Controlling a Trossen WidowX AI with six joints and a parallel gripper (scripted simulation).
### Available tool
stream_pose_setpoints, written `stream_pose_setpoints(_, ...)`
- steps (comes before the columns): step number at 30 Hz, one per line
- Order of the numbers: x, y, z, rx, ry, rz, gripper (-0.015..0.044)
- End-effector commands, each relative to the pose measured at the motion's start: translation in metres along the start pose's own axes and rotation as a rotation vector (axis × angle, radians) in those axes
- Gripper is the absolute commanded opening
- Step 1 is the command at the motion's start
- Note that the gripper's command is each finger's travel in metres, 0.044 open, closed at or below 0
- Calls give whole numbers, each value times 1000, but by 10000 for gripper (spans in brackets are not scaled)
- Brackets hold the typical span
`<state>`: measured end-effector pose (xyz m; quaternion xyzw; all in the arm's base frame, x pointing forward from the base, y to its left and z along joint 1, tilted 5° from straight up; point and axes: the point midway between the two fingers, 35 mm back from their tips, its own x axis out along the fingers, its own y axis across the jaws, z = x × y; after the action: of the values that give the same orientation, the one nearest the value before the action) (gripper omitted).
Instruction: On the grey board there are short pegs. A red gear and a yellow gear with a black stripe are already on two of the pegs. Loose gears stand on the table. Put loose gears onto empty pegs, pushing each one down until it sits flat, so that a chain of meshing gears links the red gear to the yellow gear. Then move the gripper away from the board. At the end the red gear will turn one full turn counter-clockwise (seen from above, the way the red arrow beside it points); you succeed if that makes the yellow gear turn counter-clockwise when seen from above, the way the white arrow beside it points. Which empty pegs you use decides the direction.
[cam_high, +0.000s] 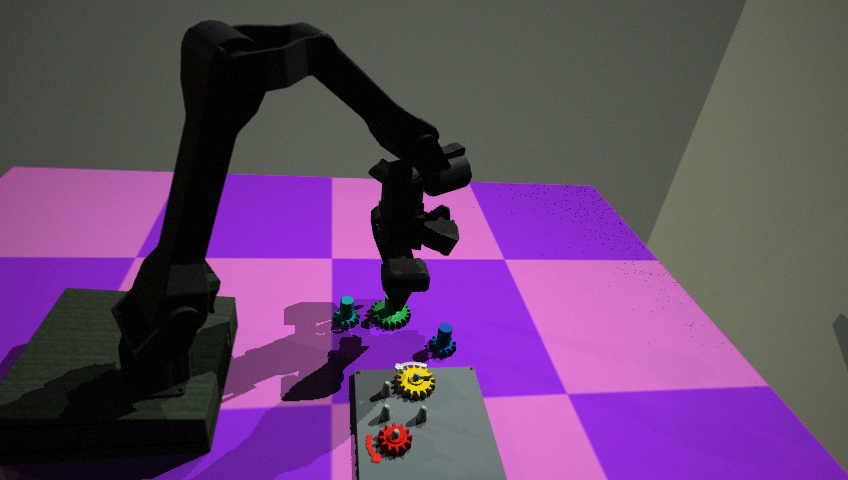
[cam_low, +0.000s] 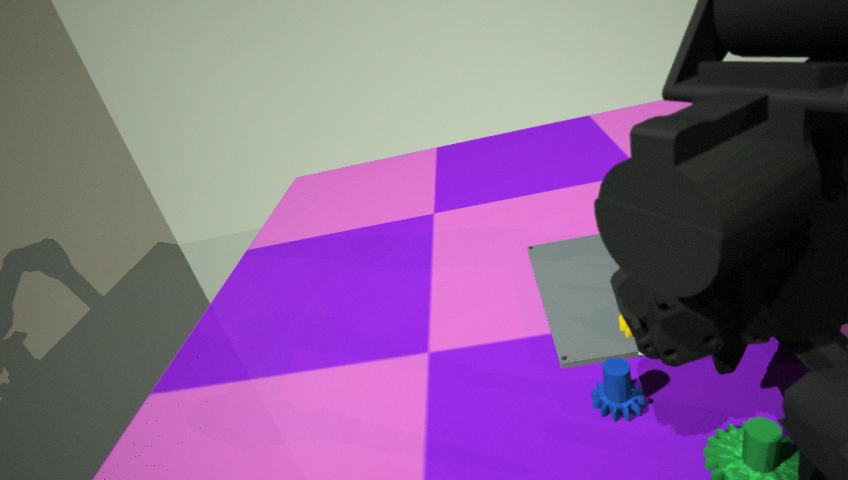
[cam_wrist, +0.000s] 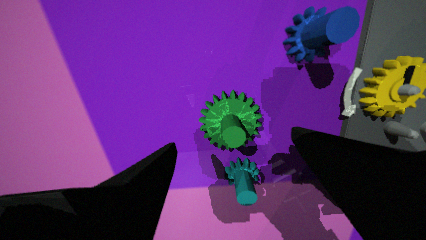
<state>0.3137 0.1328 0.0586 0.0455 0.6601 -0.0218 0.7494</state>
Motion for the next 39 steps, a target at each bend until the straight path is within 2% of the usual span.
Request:
stream_pose_setpoints(1, 11, -1, -1, 2, 10, -9, 440)
stream_pose_setpoints(20, 21, -2, -2, 2, 10, -9, 440)
stream_pose_setpoints(34, 21, -2, -2, 2, 10, -9, 72)
stream_pose_setpoints(39, 21, -2, -2, 2, 10, -9, 39)
